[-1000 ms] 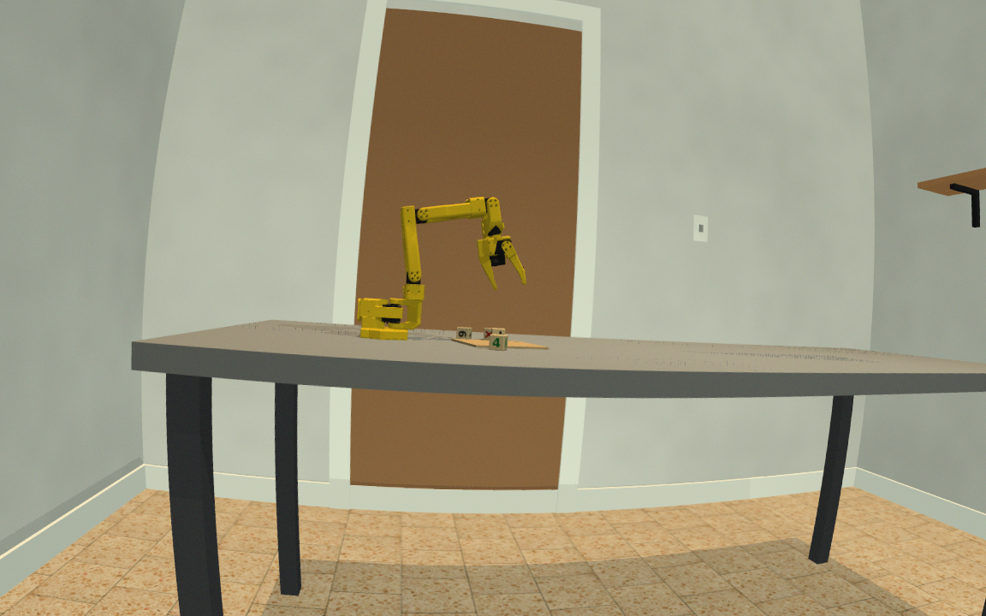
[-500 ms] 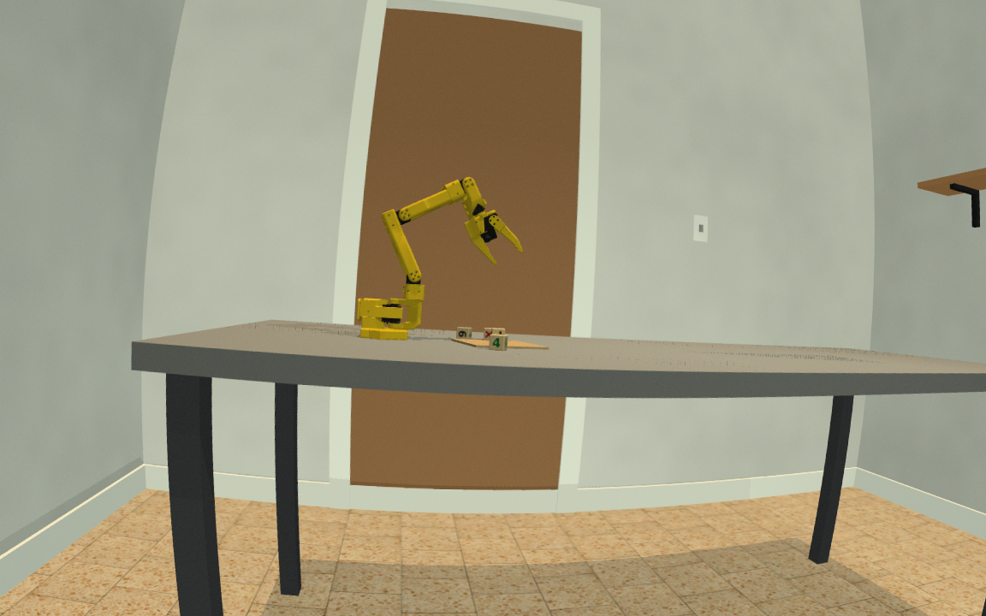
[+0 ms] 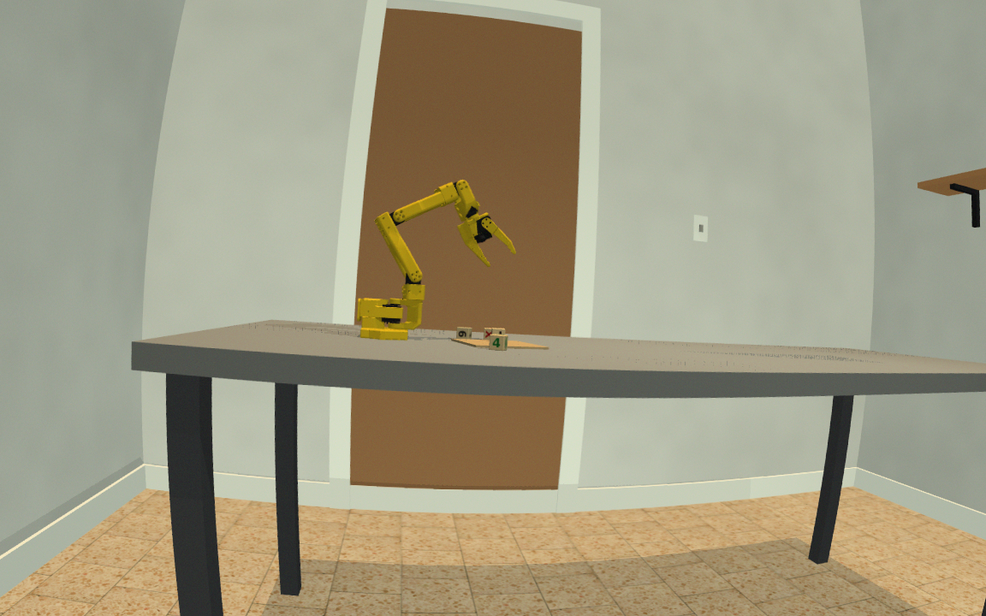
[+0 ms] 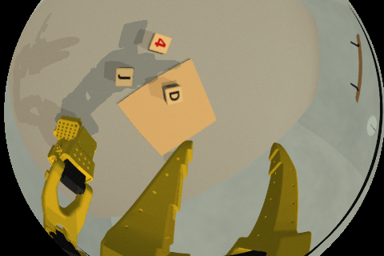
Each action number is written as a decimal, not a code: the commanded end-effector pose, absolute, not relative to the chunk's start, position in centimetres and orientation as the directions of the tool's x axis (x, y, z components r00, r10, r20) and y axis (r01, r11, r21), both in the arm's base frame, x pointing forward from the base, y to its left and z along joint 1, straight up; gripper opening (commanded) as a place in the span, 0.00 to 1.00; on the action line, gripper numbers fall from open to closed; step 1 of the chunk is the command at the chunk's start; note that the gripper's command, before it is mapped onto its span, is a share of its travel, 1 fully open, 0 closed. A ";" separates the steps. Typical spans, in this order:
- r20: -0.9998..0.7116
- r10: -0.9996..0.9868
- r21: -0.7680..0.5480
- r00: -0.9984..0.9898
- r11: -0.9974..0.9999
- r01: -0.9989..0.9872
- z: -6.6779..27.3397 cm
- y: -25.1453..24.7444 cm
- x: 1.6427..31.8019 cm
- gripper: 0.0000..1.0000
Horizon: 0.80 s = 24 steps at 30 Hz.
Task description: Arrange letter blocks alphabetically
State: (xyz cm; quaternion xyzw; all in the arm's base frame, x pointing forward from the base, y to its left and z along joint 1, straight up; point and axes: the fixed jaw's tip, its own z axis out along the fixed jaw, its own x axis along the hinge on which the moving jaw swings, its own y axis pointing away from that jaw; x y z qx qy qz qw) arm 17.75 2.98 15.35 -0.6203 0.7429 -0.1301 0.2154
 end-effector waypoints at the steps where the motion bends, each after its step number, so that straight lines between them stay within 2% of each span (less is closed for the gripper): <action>1: -0.239 -0.958 -0.476 -0.158 0.257 -0.841 15.4 4.5 17.0 0.32; 14: -0.404 -0.877 -0.347 -0.260 0.410 -0.843 12.7 8.0 13.8 0.32; 24: -0.416 -0.868 -0.330 -0.272 0.423 -0.844 12.4 8.3 13.5 0.32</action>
